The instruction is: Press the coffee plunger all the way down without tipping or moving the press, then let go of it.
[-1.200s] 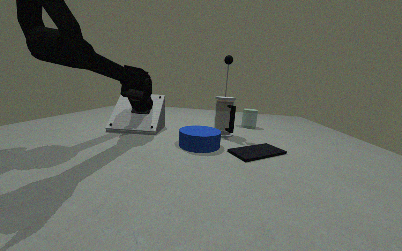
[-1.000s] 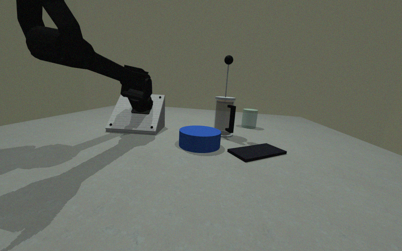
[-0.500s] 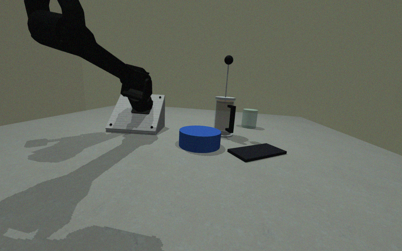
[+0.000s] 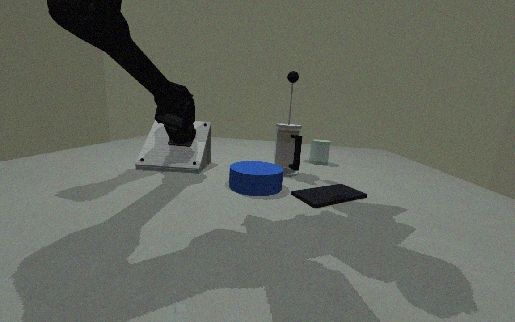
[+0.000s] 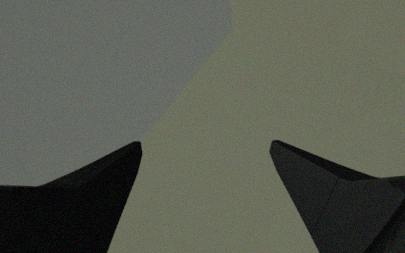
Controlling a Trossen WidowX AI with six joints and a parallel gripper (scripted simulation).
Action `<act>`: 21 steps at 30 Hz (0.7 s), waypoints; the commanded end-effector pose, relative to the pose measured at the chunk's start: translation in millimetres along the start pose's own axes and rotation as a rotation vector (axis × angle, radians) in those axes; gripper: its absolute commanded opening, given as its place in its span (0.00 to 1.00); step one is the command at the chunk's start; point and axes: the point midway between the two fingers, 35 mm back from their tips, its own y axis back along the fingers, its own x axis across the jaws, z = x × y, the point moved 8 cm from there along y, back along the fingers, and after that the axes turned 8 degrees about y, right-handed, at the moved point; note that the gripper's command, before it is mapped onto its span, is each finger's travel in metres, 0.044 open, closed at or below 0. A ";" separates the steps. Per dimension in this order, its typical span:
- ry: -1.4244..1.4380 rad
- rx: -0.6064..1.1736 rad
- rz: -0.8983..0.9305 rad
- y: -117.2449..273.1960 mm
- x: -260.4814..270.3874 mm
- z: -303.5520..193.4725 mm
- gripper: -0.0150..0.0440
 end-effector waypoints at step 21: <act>1.106 0.562 -1.375 38.1 -177.4 -96.6 1.00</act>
